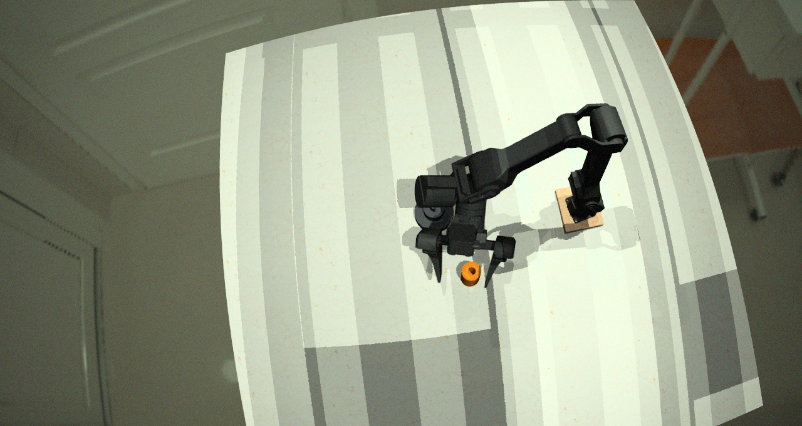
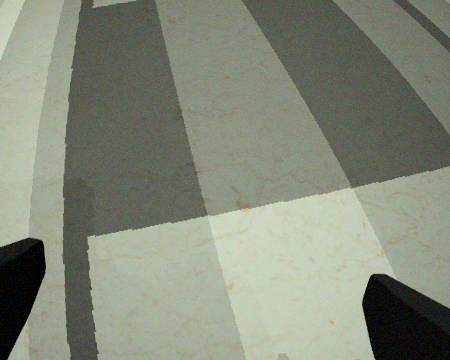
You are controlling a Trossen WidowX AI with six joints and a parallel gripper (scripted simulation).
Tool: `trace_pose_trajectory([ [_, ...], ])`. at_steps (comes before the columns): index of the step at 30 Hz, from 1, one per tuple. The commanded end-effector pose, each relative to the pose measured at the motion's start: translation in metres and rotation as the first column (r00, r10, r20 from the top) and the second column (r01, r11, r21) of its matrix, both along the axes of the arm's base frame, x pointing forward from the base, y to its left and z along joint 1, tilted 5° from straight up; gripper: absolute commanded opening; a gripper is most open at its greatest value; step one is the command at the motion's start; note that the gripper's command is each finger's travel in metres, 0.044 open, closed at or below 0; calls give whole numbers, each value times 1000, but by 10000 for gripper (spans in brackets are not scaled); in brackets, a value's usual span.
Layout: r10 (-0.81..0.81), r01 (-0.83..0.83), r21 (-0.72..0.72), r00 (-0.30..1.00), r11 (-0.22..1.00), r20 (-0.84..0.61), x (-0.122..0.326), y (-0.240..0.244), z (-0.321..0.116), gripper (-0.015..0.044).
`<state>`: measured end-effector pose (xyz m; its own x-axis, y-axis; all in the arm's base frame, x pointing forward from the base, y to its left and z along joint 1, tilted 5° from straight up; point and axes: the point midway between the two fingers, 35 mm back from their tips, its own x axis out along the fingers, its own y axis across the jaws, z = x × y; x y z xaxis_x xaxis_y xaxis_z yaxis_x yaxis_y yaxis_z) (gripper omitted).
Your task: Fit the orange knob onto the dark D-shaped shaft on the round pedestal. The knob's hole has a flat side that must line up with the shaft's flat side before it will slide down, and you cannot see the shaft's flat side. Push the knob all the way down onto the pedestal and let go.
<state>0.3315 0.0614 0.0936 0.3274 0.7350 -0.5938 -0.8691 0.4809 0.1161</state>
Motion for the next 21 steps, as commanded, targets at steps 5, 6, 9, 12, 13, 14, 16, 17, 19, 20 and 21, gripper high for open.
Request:
trace_pose_trajectory([
  [5, -46, -152, -563, 946, 812, -321, -7, 5, 14, 440],
  [6, -54, -180, -620, 939, 764, -340, -10, 3, 20, 440],
  [9, -72, -243, -736, 927, 632, -368, -17, -1, 38, 440],
  [12, -73, -247, -743, 926, 622, -370, -17, -2, 39, 440],
  [13, -73, -247, -743, 926, 622, -370, -17, -2, 39, 440],
  [14, -73, -247, -743, 926, 622, -370, -17, -2, 39, 440],
  [16, -73, -247, -743, 926, 622, -370, -17, -2, 39, 440],
  [17, -73, -247, -743, 926, 622, -370, -17, -2, 39, 440],
  [19, -73, -247, -743, 926, 622, -370, -17, -2, 39, 440],
  [20, -73, -247, -743, 926, 622, -370, -17, -2, 39, 440],
  [21, -73, -247, -743, 926, 622, -370, -17, -2, 39, 440],
])
